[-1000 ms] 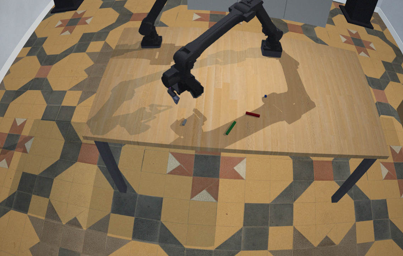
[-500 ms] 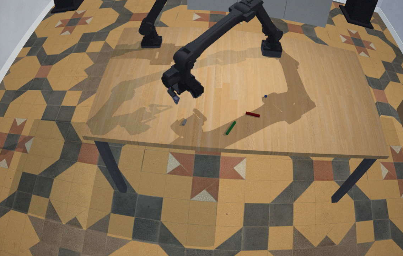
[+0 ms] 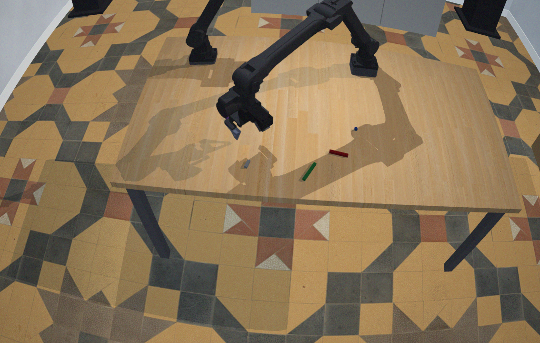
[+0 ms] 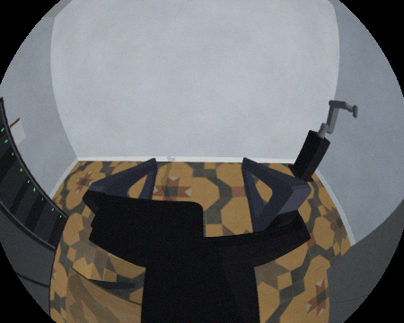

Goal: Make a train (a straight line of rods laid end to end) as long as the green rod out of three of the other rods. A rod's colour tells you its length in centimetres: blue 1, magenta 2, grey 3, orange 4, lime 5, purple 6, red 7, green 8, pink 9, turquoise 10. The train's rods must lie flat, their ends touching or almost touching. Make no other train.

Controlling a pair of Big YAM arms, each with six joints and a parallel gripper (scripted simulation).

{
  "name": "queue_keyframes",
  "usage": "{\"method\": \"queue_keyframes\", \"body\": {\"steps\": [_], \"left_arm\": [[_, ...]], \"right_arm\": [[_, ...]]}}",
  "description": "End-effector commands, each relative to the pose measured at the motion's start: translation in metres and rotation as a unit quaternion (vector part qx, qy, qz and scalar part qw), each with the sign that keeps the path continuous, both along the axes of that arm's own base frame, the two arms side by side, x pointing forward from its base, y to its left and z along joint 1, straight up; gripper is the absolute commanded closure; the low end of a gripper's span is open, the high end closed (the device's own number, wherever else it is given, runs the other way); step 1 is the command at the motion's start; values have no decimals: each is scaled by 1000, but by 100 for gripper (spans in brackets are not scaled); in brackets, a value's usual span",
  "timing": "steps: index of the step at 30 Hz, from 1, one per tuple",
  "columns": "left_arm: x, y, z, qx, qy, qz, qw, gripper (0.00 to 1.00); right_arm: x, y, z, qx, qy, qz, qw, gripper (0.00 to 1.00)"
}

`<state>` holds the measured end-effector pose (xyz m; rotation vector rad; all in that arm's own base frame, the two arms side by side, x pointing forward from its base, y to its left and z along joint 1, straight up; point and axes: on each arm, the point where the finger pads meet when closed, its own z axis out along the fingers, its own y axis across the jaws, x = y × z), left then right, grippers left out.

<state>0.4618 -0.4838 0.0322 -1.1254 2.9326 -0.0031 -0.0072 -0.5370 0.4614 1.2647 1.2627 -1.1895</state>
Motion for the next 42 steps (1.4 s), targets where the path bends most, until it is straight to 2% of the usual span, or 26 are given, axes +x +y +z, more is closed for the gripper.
{"method": "queue_keyframes", "body": {"steps": [1,40,42], "left_arm": [[10,-13,11,-12,-12,4,1000,0],[10,-13,11,-12,-12,4,1000,0],[12,9,11,-7,-7,30,1000,0]], "right_arm": [[-6,-8,39,-35,-4,-6,999,0],[-6,-8,39,-35,-4,-6,999,0],[-6,-8,39,-35,-4,-6,999,0]]}}
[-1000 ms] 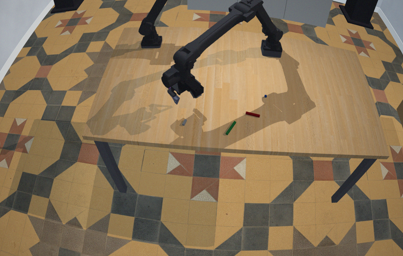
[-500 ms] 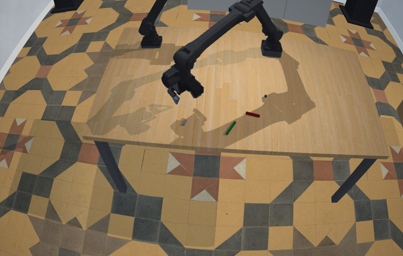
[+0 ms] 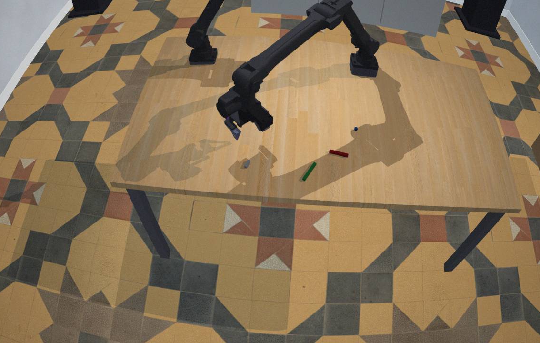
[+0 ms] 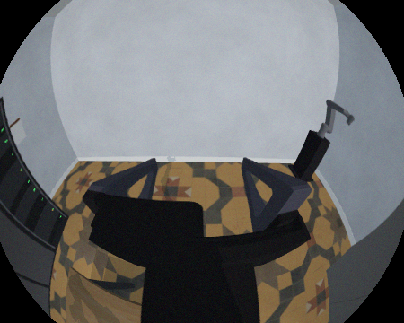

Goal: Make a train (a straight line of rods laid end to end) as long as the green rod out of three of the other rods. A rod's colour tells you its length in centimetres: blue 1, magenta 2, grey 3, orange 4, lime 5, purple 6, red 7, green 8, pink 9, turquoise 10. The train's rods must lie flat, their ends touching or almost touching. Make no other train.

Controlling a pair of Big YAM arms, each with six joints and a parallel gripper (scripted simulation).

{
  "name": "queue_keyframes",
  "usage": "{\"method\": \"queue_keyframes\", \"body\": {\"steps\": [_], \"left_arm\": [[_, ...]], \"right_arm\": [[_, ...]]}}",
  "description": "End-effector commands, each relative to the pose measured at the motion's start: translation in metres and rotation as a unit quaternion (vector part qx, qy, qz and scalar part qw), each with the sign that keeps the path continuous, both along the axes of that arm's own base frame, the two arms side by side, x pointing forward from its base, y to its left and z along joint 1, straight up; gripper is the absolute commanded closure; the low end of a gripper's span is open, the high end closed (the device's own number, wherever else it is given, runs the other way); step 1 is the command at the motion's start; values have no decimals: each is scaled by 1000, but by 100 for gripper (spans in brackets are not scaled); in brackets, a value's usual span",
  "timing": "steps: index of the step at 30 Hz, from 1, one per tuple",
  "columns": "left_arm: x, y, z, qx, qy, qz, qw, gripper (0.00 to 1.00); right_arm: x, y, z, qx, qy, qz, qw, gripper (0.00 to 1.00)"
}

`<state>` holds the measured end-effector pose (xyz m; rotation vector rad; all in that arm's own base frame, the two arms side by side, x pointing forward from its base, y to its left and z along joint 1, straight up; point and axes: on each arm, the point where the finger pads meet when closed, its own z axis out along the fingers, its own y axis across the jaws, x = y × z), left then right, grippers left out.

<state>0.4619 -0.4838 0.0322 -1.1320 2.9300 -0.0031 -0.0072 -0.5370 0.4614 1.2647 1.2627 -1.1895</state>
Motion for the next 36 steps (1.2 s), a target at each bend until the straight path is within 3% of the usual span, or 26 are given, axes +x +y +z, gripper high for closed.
{"method": "queue_keyframes", "body": {"steps": [1,4,6,12,13,18,23,26,27,36], "left_arm": [[24,19,22,-17,-16,60,998,0],[36,38,22,-17,-15,109,994,0],[41,50,2,-5,-5,135,991,0],[55,74,10,-9,-8,195,981,0],[66,91,21,-17,-14,238,971,0],[82,123,21,-17,-14,314,949,0],[93,158,1,-5,-4,389,921,0],[91,161,-7,3,2,392,920,0],[84,149,-4,2,2,381,924,0],[91,151,4,-6,-3,386,923,0]], "right_arm": [[-6,-8,39,-35,-4,-6,999,0],[-6,-8,39,-35,-4,-6,999,0],[-6,-8,39,-35,-4,-6,999,0],[-6,-8,39,-35,-4,-6,999,0],[-6,-8,39,-35,-4,-6,999,0],[-6,-8,39,-35,-4,-6,999,0],[-6,-8,39,-35,-4,-6,999,0],[-6,-8,39,-35,-4,-6,999,0],[-6,-8,39,-35,-4,-6,999,0],[-6,-8,39,-35,-4,-6,999,0]]}}
